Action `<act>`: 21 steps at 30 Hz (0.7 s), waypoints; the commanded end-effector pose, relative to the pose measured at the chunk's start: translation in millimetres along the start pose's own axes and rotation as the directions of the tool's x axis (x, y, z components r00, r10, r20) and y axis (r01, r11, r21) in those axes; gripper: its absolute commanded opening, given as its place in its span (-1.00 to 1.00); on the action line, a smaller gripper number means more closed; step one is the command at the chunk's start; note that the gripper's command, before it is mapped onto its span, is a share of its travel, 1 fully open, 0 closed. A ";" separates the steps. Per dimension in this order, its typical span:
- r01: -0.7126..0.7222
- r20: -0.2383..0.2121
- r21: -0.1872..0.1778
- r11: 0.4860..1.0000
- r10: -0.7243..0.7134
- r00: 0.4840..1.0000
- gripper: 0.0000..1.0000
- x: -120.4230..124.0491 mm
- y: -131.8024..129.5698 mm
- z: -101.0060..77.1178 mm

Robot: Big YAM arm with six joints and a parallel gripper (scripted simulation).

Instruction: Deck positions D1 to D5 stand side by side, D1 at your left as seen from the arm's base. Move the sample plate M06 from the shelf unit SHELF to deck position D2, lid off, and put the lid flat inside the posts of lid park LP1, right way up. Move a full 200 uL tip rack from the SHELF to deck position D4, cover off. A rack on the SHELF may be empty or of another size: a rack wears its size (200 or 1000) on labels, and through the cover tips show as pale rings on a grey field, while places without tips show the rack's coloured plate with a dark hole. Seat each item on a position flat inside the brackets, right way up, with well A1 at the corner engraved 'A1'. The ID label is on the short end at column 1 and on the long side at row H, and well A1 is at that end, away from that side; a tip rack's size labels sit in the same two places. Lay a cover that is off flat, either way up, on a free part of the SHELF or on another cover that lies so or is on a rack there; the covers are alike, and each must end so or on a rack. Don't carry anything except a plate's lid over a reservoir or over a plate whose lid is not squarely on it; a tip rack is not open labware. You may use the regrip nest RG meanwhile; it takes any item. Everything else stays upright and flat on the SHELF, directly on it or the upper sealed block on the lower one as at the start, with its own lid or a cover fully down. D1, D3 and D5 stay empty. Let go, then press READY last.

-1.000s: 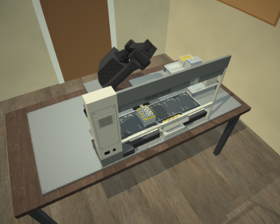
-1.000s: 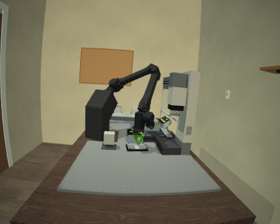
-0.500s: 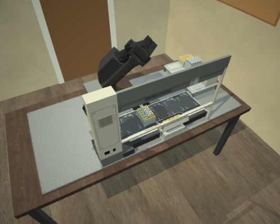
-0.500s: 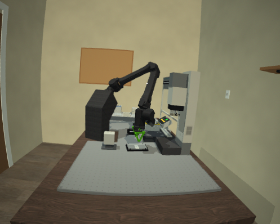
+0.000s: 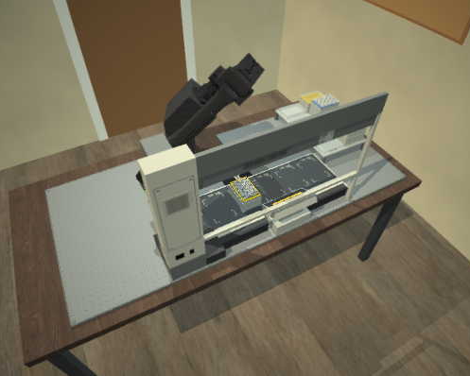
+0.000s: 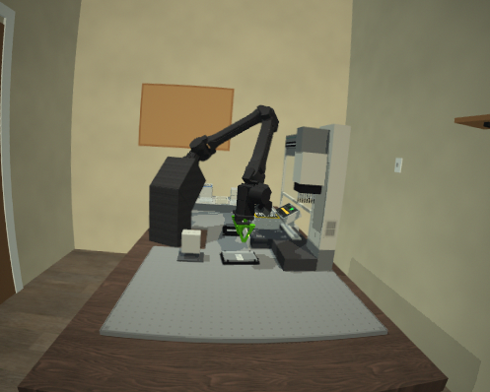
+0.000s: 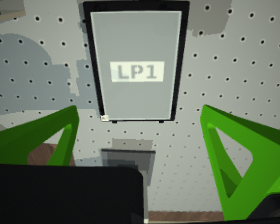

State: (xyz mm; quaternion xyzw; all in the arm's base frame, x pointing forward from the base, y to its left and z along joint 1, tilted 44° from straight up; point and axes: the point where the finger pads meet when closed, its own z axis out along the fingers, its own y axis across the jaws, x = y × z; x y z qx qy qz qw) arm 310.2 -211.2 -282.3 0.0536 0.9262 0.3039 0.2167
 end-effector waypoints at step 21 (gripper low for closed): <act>0.006 0.021 0.019 1.000 -0.006 1.000 1.00 -4.4 -5.8 -51.1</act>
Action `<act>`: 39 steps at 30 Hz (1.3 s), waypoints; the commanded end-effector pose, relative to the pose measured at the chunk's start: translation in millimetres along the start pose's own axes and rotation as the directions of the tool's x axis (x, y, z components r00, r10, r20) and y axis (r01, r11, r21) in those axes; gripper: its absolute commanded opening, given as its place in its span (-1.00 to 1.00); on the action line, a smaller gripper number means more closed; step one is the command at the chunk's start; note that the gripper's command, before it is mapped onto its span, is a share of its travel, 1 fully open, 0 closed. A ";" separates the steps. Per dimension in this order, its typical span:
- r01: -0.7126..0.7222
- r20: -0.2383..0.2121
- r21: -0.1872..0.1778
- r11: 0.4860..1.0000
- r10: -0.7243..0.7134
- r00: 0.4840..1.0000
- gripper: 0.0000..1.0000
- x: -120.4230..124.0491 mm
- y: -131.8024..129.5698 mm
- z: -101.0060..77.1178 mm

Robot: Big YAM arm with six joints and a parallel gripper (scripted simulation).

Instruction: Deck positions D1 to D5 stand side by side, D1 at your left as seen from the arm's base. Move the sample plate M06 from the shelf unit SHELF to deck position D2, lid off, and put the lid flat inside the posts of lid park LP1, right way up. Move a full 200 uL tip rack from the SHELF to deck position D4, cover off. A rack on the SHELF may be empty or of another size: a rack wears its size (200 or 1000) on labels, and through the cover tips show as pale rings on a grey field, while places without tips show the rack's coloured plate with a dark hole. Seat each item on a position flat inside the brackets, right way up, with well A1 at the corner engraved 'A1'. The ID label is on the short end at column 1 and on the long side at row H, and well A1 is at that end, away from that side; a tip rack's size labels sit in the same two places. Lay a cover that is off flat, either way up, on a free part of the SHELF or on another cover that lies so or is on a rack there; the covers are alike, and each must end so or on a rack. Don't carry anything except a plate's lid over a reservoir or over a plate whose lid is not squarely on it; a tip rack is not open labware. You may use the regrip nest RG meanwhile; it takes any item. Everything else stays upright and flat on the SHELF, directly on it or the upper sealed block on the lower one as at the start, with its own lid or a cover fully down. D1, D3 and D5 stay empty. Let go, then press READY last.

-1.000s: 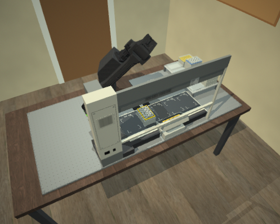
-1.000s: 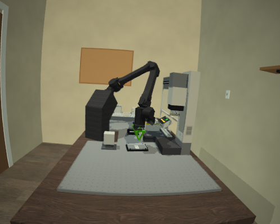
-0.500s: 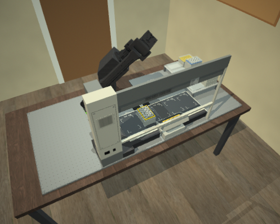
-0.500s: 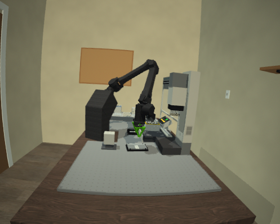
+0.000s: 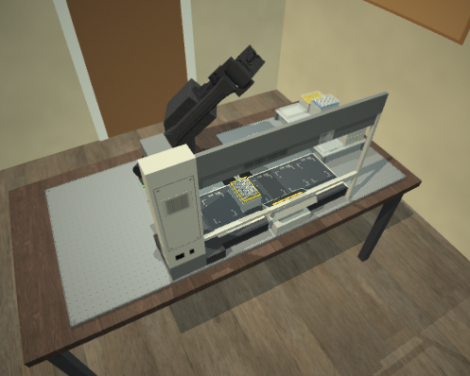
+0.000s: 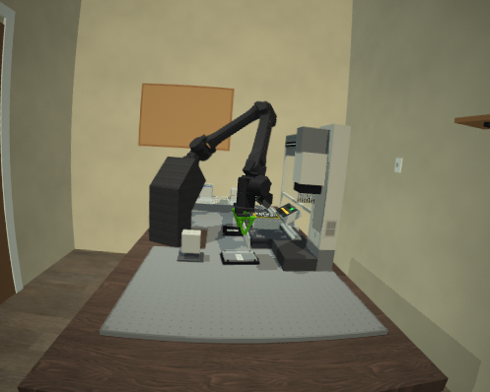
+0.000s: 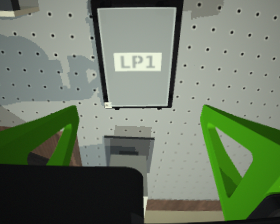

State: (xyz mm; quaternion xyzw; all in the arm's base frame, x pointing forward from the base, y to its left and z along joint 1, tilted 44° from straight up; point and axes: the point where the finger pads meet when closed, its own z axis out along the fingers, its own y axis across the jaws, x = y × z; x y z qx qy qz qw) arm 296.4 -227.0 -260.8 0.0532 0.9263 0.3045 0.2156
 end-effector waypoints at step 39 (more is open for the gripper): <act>0.026 0.033 0.043 0.999 -0.027 0.999 1.00 -15.0 -17.4 -86.0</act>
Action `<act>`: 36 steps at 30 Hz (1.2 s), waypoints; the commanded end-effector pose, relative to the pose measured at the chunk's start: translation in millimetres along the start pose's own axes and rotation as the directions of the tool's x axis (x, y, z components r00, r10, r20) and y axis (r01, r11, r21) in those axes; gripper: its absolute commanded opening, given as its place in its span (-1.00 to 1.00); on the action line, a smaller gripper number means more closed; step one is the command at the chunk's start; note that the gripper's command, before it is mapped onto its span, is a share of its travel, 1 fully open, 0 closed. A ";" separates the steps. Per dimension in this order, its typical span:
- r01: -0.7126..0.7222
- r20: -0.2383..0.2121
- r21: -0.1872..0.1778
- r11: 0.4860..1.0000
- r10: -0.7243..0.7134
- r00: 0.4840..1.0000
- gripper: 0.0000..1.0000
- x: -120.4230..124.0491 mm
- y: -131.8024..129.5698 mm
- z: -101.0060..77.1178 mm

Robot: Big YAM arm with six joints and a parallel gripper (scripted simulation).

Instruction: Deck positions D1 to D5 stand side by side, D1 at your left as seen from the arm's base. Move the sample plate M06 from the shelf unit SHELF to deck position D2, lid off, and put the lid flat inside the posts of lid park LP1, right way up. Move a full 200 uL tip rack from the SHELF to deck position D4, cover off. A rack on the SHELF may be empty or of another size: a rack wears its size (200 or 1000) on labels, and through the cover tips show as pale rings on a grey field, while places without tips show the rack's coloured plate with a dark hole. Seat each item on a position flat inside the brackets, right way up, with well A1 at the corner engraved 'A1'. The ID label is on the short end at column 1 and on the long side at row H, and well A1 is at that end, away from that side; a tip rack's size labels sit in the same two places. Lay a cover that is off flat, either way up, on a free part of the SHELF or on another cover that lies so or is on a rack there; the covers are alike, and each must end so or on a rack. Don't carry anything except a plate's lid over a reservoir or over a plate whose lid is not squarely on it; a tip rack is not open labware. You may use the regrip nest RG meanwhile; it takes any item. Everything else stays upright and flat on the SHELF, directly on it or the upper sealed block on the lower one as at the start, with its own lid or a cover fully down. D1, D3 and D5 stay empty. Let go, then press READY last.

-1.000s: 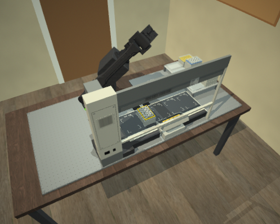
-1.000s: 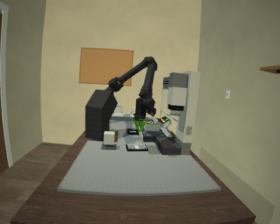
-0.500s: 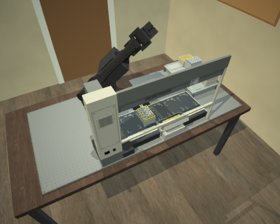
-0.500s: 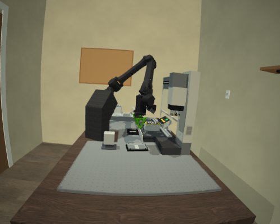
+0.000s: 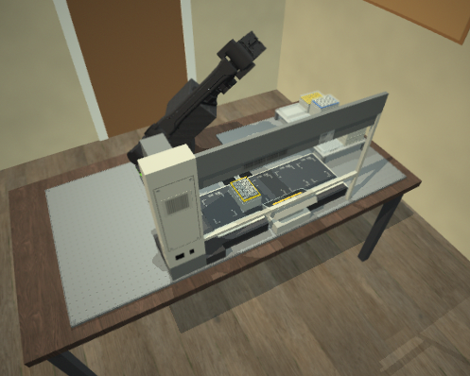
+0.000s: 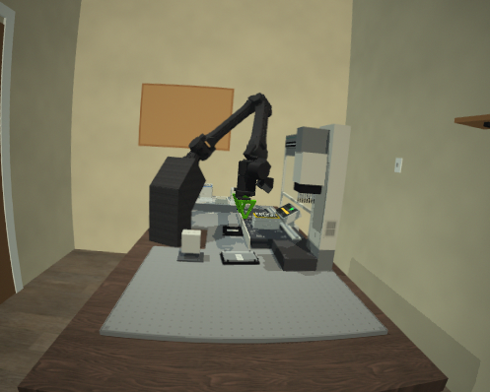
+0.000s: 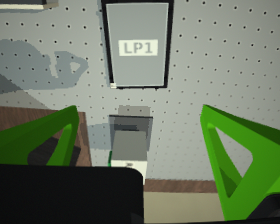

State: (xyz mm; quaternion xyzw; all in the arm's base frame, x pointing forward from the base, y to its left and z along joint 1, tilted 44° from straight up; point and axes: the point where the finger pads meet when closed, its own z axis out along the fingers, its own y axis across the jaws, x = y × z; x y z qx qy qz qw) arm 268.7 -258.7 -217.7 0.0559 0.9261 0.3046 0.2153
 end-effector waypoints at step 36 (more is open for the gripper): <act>0.034 0.031 0.050 0.998 -0.036 0.999 1.00 -16.5 -18.8 -82.1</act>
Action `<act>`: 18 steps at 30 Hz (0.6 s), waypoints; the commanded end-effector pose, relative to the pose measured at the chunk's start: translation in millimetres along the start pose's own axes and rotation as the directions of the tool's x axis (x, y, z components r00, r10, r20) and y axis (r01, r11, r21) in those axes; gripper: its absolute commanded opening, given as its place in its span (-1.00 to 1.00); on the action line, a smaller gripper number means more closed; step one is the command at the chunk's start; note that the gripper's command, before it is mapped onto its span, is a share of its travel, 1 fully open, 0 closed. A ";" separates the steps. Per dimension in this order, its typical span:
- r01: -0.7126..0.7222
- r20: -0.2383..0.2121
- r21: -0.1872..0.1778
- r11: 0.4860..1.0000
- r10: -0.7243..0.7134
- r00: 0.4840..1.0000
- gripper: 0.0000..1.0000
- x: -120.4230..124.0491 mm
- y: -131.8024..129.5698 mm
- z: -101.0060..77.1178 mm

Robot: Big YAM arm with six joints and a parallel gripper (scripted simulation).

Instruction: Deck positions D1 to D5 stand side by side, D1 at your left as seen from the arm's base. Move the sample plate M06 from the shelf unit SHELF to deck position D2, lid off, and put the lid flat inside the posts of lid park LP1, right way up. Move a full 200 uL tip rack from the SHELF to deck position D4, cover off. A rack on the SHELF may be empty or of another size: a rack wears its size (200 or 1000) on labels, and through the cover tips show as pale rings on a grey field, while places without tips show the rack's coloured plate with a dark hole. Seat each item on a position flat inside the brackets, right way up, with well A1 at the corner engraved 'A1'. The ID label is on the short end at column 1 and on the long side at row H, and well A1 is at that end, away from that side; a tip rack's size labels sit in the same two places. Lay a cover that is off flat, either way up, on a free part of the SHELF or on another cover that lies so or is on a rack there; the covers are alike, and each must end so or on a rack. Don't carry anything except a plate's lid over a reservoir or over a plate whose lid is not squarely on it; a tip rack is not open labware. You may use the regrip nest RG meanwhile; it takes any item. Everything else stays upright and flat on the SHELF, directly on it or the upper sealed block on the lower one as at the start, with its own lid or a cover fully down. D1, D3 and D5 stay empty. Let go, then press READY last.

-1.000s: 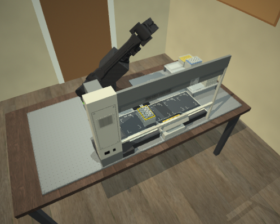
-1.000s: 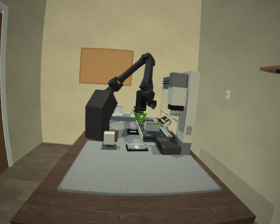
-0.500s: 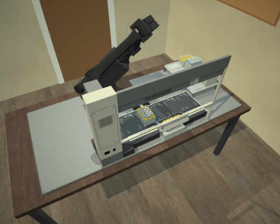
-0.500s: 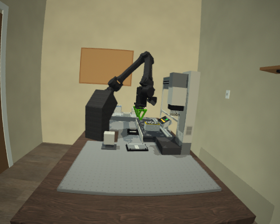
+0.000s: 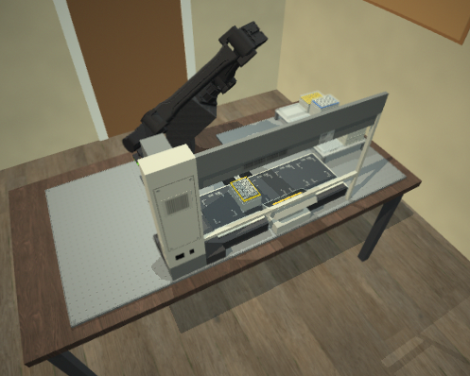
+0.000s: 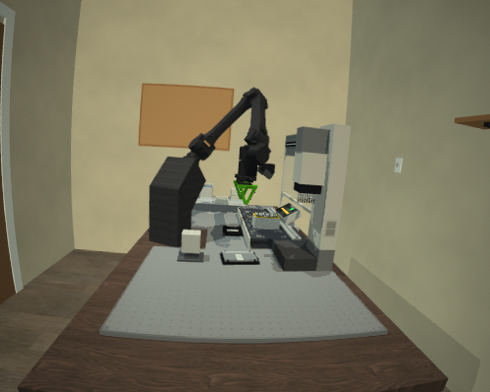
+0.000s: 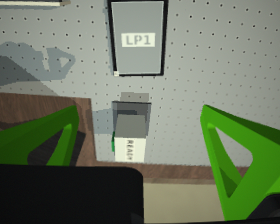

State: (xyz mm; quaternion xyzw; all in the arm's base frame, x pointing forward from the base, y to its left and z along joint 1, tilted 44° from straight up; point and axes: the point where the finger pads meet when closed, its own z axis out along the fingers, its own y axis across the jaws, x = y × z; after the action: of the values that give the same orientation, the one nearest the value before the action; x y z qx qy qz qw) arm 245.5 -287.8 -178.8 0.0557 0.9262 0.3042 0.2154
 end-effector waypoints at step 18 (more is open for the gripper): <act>0.034 0.030 0.052 0.998 -0.036 0.999 1.00 -15.9 -18.8 -54.7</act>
State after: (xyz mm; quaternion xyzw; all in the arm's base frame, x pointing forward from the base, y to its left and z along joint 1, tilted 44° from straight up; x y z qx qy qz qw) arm 234.3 -302.8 -159.5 0.0553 0.9264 0.3035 0.2160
